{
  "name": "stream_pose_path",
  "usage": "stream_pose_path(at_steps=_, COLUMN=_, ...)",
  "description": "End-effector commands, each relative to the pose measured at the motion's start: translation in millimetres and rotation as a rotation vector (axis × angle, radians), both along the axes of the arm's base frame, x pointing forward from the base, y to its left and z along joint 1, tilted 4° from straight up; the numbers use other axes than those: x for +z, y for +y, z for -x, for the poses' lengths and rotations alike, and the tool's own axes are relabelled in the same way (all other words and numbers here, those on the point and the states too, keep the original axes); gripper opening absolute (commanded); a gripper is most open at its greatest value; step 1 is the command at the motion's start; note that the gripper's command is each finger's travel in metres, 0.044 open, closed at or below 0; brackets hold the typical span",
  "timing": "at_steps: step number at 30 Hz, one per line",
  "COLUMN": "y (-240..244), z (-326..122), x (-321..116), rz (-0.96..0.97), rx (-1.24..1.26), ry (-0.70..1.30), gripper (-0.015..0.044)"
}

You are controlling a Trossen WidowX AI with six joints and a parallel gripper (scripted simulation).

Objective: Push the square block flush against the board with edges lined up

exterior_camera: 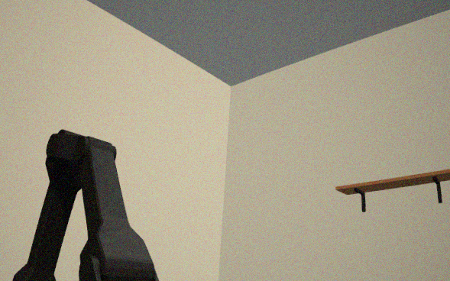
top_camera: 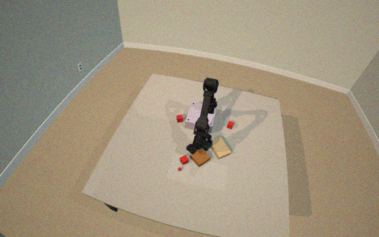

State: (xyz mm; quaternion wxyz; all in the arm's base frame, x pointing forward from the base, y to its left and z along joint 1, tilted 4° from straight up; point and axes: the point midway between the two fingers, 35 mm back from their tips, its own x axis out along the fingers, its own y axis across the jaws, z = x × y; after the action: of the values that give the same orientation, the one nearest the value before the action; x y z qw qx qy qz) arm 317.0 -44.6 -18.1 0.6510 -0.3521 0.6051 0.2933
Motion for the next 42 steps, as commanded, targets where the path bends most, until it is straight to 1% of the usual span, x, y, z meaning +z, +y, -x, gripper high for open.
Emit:
stream_pose_path(at_steps=1, y=6, z=-4, x=-3, rz=-0.007, rx=0.003, ry=0.005, gripper=0.0000)
stream_pose_path(at_steps=14, y=11, z=-10, x=-2, rz=-0.008, rx=0.003, ry=0.004, gripper=0.0000)
stream_pose_path(at_steps=42, y=-27, z=16, x=-4, rz=-0.004, rx=0.003, ry=0.006, gripper=0.0000)
